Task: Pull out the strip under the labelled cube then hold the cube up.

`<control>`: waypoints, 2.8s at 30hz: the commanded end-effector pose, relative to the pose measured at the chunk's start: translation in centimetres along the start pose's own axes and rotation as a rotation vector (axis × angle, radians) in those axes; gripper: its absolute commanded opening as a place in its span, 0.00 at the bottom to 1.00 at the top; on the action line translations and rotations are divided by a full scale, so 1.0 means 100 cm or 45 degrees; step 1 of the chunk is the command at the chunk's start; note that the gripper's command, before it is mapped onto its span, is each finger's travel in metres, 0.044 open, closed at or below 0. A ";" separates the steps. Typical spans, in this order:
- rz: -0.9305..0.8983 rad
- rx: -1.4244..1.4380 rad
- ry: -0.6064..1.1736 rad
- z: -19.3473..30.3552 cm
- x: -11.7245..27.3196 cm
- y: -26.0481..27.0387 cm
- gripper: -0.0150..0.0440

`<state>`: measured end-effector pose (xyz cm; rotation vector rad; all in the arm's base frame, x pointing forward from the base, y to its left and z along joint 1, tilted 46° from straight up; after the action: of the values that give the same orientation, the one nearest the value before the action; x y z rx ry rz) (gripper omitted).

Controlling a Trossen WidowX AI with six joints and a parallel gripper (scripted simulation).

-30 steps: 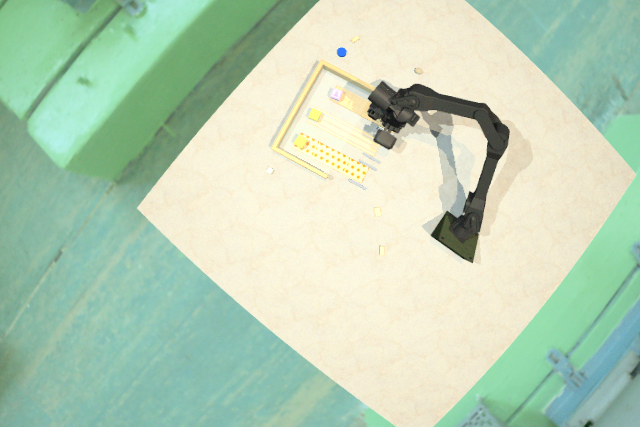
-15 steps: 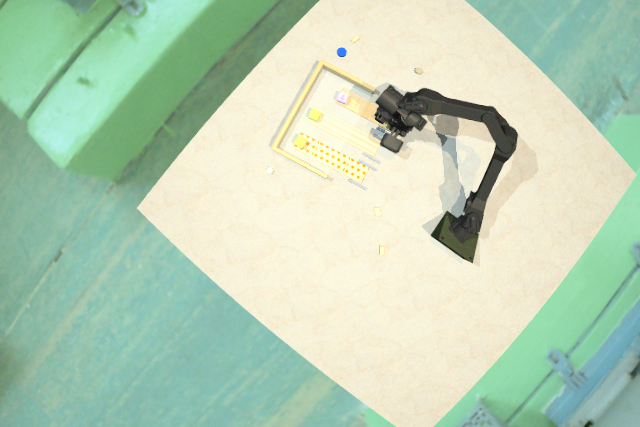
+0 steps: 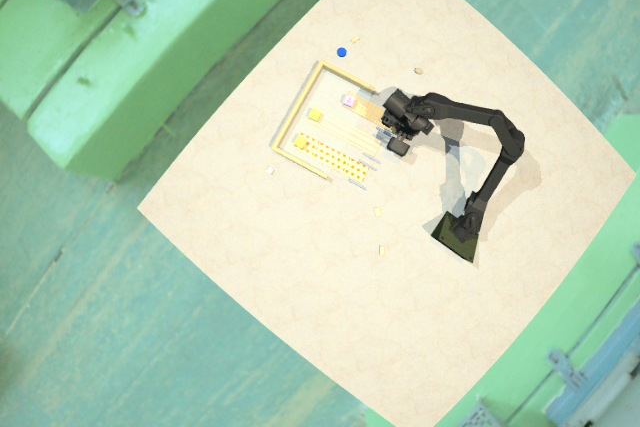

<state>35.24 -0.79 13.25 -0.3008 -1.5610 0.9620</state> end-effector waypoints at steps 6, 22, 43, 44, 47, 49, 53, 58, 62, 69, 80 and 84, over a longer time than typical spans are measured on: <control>-0.003 0.009 0.026 0.017 -0.006 0.001 0.25; -0.003 0.010 0.028 0.041 -0.005 0.002 0.25; -0.003 0.012 0.030 0.074 -0.005 0.003 0.25; -0.003 0.012 0.030 0.076 -0.005 0.003 0.25; -0.003 0.013 0.030 0.080 -0.005 0.003 0.25; -0.003 0.013 0.030 0.083 -0.005 0.003 0.25; -0.003 0.013 0.030 0.090 -0.005 0.004 0.25; -0.003 0.013 0.031 0.097 -0.004 0.004 0.25; -0.003 0.014 0.031 0.104 -0.004 0.004 0.25; -0.004 0.007 0.010 0.097 0.016 0.002 0.25; -0.008 0.152 0.029 0.071 0.044 0.002 0.48; -0.009 0.155 0.029 0.056 0.045 0.003 0.65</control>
<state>27.87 -0.39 16.54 -0.2276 -1.4850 1.0278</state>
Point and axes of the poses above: the point midway between the two fingers, 35 mm back from their tips, its own x axis back along the fingers, its own y axis across the jaws, z = x × y, the point moved 1 cm from there along x, back along the fingers, and after that the axes turned 1 degree about x, right-handed, at the moved point
